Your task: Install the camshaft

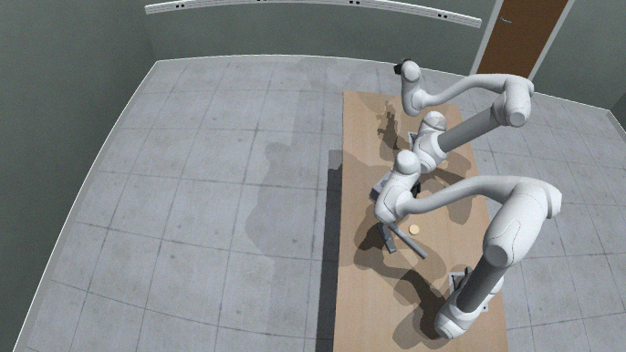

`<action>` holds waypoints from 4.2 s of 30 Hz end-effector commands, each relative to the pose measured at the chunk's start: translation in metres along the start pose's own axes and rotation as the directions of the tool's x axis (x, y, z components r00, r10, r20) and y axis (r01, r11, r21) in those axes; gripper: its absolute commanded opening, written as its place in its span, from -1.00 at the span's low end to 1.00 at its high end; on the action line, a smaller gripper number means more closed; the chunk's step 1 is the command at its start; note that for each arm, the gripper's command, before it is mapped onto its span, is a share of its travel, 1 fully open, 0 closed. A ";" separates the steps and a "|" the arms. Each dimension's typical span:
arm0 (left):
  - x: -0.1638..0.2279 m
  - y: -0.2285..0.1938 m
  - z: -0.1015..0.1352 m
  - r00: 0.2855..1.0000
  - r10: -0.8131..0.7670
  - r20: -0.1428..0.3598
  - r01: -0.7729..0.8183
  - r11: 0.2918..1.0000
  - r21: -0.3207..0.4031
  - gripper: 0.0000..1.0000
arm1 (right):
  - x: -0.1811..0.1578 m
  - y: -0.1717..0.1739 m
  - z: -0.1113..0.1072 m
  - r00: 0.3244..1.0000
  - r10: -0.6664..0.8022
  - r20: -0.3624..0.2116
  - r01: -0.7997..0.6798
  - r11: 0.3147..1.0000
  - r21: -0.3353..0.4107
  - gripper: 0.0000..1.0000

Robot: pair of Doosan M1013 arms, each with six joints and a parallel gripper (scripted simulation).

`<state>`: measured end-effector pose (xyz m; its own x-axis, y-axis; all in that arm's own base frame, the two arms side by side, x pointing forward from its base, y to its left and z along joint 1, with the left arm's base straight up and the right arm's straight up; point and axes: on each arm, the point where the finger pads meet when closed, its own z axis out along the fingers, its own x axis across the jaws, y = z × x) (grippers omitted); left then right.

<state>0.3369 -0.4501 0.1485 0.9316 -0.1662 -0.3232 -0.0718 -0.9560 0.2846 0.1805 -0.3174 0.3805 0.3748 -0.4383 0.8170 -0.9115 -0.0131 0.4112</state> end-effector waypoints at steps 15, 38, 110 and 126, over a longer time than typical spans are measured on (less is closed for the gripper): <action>-0.001 -0.019 -0.012 0.917 0.393 -0.073 -0.399 0.911 -0.102 -0.42 | 0.000 0.000 0.000 1.000 0.000 0.000 0.000 1.000 0.000 1.00; -0.001 -0.027 -0.018 0.826 0.551 -0.120 -0.564 0.815 -0.132 -0.42 | 0.000 0.000 0.000 1.000 0.000 0.000 0.000 1.000 0.000 1.00; 0.020 -0.047 0.042 0.824 0.555 -0.117 -0.567 0.813 -0.135 -0.42 | 0.000 0.000 0.000 1.000 0.000 0.000 0.000 1.000 0.000 1.00; 0.020 -0.047 0.042 0.824 0.555 -0.117 -0.567 0.813 -0.135 -0.42 | 0.000 0.000 0.000 1.000 0.000 0.000 0.000 1.000 0.000 1.00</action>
<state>0.3438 -0.4179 0.0902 0.7693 -0.6389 -0.0041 -0.5376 -0.6508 0.5361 0.1805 -0.3174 0.3805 0.3748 -0.4383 0.8170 -0.9115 -0.0131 0.4112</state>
